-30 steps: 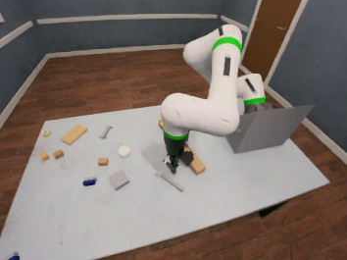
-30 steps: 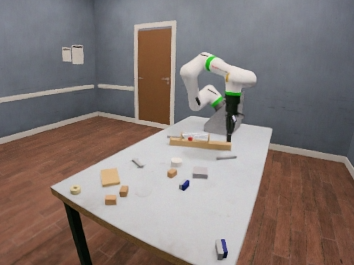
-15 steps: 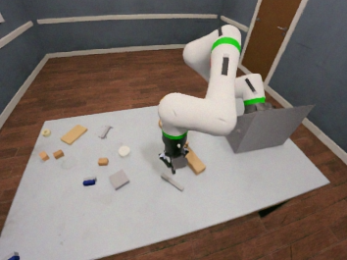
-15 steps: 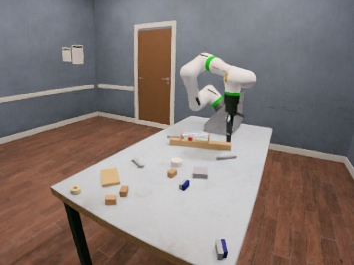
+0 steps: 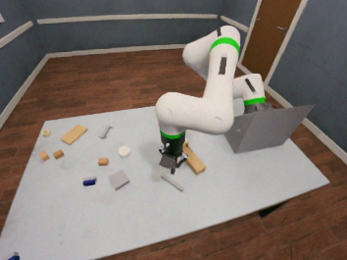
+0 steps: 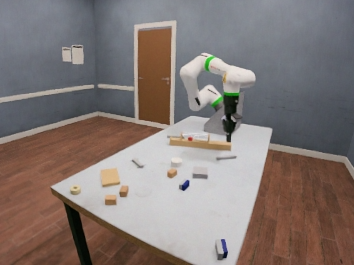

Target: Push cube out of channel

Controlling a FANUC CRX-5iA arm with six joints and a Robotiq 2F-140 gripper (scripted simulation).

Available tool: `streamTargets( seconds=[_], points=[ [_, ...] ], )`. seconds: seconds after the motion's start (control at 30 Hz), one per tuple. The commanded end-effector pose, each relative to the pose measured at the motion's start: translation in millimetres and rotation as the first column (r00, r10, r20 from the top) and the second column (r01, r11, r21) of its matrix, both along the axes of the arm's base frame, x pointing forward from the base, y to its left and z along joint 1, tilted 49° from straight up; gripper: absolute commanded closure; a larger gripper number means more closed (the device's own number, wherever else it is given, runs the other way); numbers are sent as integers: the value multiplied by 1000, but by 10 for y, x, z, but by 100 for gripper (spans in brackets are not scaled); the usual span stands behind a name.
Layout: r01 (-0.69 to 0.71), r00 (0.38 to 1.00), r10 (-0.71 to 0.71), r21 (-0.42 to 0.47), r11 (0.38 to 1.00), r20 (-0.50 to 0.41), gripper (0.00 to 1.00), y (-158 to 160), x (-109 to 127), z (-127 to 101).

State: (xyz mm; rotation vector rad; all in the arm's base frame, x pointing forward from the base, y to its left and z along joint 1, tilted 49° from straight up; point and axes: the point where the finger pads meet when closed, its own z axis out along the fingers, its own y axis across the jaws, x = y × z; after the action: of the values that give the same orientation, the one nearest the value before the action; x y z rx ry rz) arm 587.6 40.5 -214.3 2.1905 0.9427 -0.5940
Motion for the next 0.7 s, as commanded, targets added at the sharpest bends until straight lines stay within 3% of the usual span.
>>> streamTargets(
  seconds=[0.0, 0.2, 0.43, 0.5, 0.53, 0.67],
  points=[
    [178, 962, -170, -19, 984, 213, 90, 11, 8, 6],
    [362, 854, -334, 7, 932, 399, 90, 11, 10, 5],
    [552, 642, -486, 83, 830, 593, 90, 11, 11, 5],
    [552, 642, -486, 83, 830, 593, 90, 11, 11, 5],
    [617, 532, -530, 127, 777, 660, 90, 11, 11, 5],
    [682, 383, -567, 190, 706, 730, 90, 11, 11, 5]
  ],
)
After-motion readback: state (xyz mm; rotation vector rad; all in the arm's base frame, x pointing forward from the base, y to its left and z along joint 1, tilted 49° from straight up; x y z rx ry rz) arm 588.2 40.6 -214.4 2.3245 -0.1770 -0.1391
